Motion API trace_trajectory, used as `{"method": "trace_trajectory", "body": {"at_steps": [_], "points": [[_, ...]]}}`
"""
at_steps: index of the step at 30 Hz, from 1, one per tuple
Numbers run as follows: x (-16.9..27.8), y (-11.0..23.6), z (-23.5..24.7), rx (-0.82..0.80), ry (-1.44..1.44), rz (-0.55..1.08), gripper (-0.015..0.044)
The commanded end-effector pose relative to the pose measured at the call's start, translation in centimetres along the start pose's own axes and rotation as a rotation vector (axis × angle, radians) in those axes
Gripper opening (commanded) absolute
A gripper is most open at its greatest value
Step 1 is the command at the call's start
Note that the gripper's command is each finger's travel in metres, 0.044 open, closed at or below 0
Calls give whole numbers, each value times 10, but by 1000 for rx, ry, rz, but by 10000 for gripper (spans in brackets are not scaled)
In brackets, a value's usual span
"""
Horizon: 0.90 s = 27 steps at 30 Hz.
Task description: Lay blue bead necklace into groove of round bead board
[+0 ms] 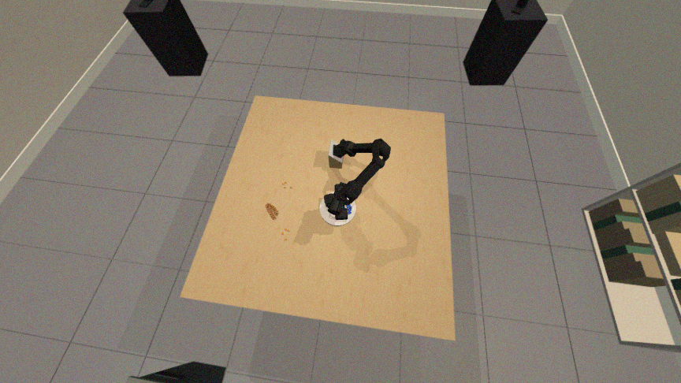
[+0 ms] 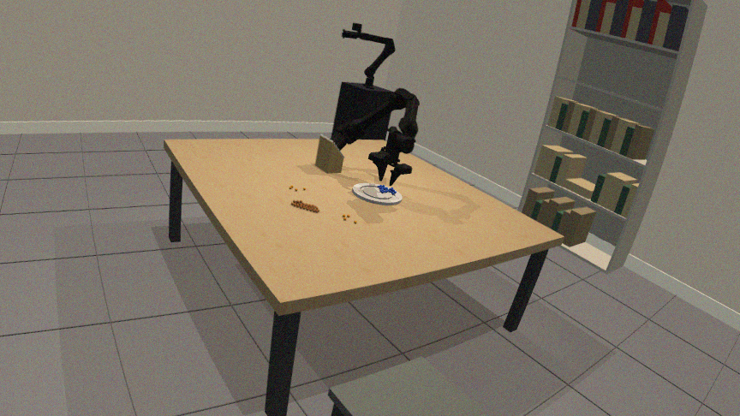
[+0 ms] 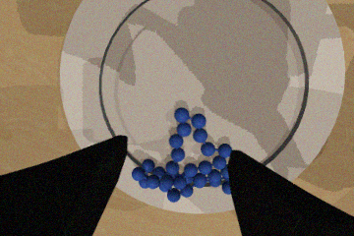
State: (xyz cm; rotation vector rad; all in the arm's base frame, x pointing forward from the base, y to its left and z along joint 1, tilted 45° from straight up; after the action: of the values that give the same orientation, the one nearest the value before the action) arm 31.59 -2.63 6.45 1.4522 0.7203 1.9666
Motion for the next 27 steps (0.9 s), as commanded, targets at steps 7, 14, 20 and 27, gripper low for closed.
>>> {"method": "trace_trajectory", "body": {"at_steps": [7,14,20,27], "points": [[4,-8,-2,3,-59,5,250],[3,-9,0,-2,-50,0,250],[3,-18,0,-1,-53,2,250],[4,-29,-1,1,-56,4,250]]}}
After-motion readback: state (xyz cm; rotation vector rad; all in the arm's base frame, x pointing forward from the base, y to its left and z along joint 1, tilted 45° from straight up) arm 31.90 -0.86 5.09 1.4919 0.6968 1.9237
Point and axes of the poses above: the point midway between the two fingers, 35 mm back from their tips, its own y axis back along the fingers, its own z axis across the jaws, x = y × z, the point moved 4 cm from there along y, back along the fingers, and after that the axes turned 11 degrees about y, right-handed, at the moved point
